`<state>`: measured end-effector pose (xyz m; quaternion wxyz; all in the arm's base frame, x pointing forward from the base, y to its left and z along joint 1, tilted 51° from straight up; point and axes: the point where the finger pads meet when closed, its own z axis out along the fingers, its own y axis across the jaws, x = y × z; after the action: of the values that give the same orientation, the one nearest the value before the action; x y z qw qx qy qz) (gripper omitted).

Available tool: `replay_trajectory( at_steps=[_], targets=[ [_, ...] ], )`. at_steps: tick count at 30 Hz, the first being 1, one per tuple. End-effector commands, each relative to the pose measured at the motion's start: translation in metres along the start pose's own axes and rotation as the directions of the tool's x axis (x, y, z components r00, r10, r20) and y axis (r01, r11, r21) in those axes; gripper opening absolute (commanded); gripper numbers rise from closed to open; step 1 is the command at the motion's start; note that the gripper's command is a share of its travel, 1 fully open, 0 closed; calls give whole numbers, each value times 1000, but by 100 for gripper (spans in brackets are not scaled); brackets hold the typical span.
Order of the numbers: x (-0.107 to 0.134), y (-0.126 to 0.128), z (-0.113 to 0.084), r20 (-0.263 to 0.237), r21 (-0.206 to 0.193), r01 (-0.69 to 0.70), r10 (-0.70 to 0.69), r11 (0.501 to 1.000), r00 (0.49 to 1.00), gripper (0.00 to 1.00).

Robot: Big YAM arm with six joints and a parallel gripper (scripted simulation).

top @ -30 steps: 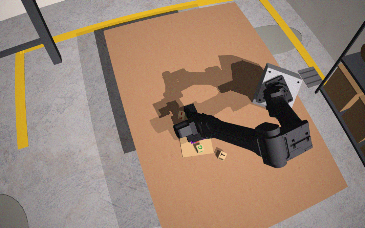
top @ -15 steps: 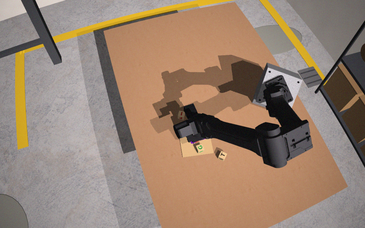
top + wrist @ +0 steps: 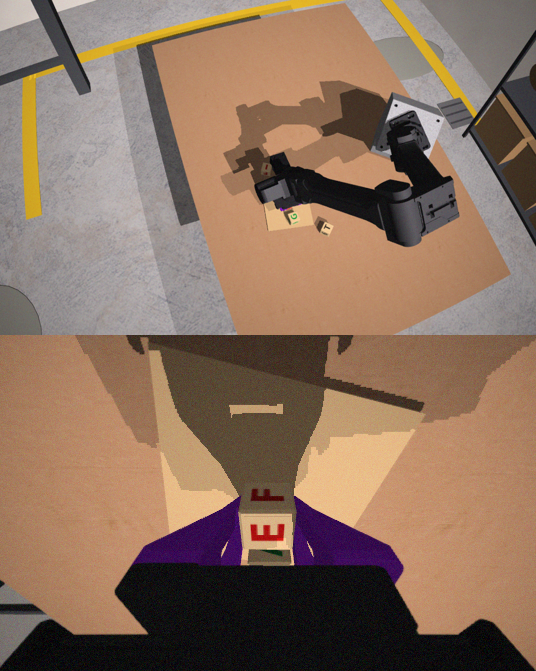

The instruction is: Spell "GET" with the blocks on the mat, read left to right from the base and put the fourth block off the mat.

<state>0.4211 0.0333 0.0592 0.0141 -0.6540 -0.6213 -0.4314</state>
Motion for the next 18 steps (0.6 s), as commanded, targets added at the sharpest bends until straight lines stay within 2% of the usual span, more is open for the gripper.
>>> replay_trajectory(
  at_steps=[1,18],
  targets=[
    [5,7,-3,1,-21,7,-7,1000,1000,26],
    [6,6,-3,0,-22,10,-10,1000,1000,26]
  ],
)
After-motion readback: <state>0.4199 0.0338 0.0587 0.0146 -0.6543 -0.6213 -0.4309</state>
